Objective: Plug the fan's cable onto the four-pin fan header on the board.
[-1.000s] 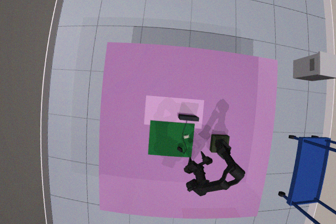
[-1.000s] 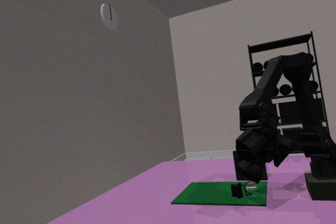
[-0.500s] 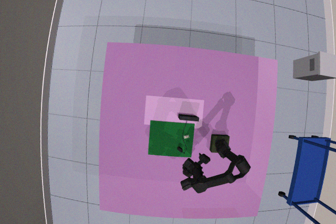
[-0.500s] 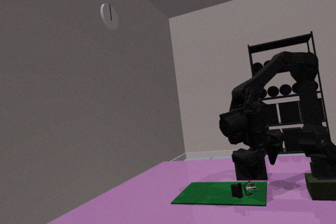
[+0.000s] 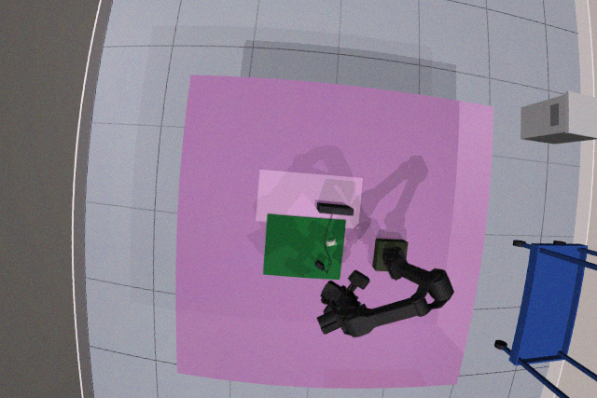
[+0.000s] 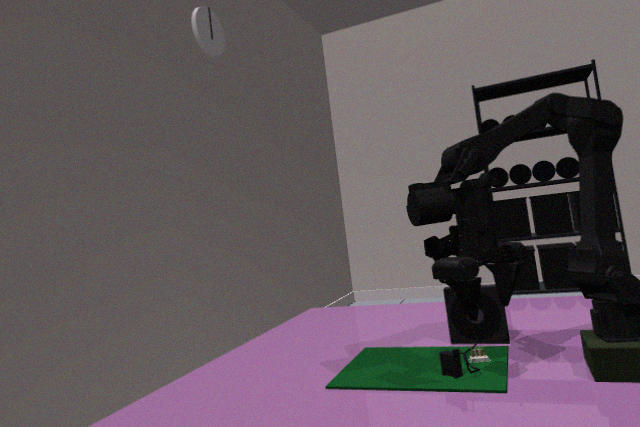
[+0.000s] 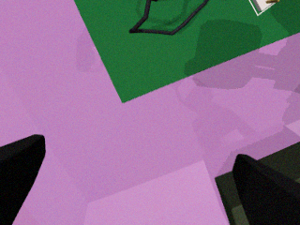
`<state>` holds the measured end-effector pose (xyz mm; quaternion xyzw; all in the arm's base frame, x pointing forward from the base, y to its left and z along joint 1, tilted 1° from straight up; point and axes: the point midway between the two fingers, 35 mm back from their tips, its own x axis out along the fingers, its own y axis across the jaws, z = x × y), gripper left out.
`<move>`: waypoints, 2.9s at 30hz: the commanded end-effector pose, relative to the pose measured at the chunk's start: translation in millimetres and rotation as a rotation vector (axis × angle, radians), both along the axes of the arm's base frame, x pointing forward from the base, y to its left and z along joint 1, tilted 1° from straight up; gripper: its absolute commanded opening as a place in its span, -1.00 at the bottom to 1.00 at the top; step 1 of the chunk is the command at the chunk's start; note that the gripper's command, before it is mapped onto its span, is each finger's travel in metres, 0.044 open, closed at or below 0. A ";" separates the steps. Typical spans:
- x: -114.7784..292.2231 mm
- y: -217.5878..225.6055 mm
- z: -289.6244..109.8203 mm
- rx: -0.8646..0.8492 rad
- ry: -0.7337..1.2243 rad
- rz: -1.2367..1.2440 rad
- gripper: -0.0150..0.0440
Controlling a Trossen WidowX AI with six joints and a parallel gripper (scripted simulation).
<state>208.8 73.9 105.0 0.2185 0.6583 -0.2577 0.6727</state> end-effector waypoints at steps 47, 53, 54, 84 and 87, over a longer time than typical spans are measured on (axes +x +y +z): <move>69.2 -57.7 45.1 -0.020 0.105 2.705 1.00; 73.7 -63.9 48.6 -0.033 0.116 2.985 1.00; 74.1 -64.4 49.0 -0.035 0.118 3.032 1.00; 79.3 -66.7 -34.1 -0.038 0.120 3.070 1.00; 76.8 -67.1 -50.9 -0.037 0.120 3.071 1.00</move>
